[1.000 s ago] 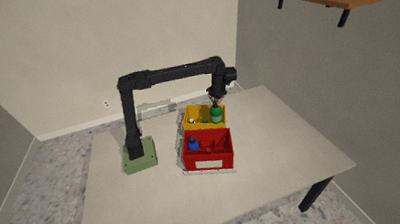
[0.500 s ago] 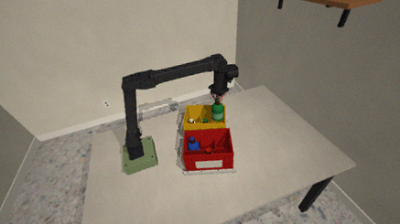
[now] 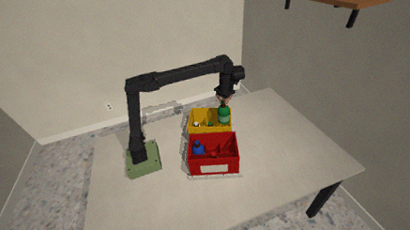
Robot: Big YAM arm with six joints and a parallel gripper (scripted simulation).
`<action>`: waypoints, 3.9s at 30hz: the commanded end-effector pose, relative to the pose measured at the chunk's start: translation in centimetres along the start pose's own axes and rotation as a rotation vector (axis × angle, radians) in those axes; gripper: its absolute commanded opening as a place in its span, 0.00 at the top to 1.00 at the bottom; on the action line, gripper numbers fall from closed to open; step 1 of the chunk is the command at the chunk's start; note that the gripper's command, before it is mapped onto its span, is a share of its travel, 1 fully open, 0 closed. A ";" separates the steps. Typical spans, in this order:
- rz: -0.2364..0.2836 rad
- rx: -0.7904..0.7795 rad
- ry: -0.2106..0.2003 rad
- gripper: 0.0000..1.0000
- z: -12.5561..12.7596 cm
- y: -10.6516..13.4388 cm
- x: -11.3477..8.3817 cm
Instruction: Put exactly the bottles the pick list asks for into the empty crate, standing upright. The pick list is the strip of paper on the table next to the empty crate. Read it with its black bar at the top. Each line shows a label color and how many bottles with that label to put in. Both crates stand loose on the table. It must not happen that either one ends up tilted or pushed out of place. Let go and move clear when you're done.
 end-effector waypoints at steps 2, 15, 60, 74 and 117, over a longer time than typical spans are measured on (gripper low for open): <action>-0.112 0.006 0.094 1.00 0.1 -0.7 -7.0; -0.114 0.005 0.096 1.00 0.3 -0.7 -7.1; -0.107 0.007 0.091 1.00 0.3 0.5 -7.1; -0.102 0.002 0.088 1.00 0.3 1.0 -6.9; -0.085 -0.004 0.072 1.00 0.7 1.3 -4.5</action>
Point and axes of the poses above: the point where the finger pads meet when closed, its own x axis out along the fingers, its own z axis across the jaws, y = z × x, the point moved 4 cm from there along -x, back along the fingers, and after that the axes turned 9 degrees about -x, right-handed, at the moved point
